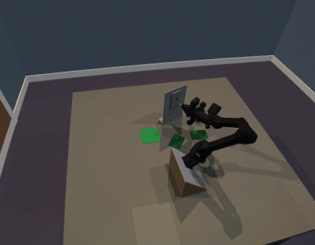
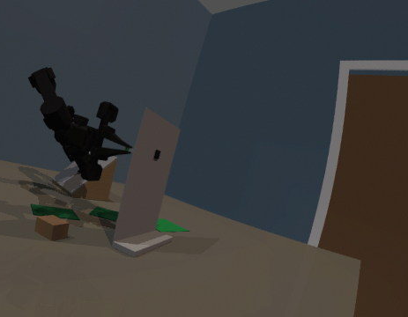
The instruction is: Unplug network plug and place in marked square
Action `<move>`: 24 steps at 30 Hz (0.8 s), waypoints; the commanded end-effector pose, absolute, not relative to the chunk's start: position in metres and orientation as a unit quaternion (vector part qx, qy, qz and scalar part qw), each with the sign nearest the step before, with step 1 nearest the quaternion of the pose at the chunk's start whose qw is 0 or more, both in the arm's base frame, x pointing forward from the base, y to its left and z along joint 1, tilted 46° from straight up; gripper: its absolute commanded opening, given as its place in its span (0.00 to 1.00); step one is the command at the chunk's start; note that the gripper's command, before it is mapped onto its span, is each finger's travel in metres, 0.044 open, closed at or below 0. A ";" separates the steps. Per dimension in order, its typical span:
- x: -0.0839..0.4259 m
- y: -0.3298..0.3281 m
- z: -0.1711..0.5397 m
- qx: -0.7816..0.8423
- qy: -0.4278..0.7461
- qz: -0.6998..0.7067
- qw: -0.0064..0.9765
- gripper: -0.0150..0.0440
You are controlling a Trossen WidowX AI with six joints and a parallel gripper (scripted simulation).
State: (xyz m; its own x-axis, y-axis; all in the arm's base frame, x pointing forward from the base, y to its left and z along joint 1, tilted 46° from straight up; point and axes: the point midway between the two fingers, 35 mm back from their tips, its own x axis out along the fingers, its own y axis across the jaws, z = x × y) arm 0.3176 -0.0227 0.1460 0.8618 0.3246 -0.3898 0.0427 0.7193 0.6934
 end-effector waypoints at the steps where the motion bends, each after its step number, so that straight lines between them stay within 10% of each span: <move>1: 0.314 -0.023 0.148 0.364 0.249 0.081 0.894 0.25; 24: 0.304 -0.024 0.149 0.363 0.249 0.081 0.894 0.25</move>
